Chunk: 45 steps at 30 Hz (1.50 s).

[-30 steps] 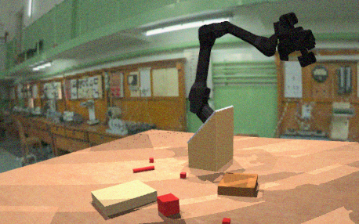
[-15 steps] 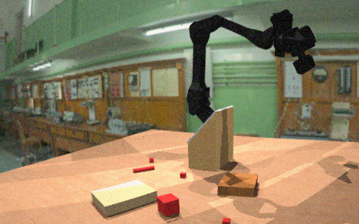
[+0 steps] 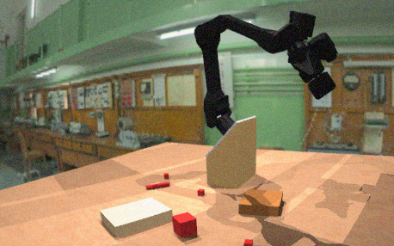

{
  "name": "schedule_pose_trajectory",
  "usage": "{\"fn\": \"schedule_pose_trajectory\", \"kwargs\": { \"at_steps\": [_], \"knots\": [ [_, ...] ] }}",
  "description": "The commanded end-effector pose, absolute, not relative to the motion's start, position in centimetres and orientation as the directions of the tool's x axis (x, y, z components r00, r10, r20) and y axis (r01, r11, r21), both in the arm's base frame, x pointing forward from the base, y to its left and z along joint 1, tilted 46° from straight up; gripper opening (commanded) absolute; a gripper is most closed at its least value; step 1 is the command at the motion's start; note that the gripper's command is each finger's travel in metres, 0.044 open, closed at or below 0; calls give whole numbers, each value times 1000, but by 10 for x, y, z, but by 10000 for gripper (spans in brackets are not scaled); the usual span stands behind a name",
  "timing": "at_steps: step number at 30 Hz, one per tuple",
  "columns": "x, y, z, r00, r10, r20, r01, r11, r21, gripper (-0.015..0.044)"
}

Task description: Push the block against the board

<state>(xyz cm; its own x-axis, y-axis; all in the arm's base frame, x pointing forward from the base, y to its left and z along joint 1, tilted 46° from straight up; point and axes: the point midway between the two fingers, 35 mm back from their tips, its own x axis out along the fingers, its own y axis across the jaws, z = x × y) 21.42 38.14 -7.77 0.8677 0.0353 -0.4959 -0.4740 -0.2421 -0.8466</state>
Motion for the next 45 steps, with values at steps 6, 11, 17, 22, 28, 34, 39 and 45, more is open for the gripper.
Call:
{"fn": "schedule_pose_trajectory", "kwargs": {
  "at_steps": [6, 11, 17, 22, 28, 34, 39, 45],
  "knots": [
    [267, 329, -83, 821, -141, -554, -570, -140, -809, 0],
    [290, 301, -86, 781, -231, -580, -606, -54, -794, 0],
    [313, 263, -88, 717, -336, -610, -629, 64, -775, 0],
    [330, 228, -90, 648, -422, -634, -623, 184, -760, 0],
    [343, 186, -91, 549, -515, -658, -585, 325, -743, 0],
    [352, 142, -90, 436, -593, -677, -514, 454, -728, 0],
    [354, 106, -89, 332, -644, -690, -432, 546, -718, 0],
    [352, 64, -87, 197, -687, -699, -310, 633, -709, 0]
  ]
}}
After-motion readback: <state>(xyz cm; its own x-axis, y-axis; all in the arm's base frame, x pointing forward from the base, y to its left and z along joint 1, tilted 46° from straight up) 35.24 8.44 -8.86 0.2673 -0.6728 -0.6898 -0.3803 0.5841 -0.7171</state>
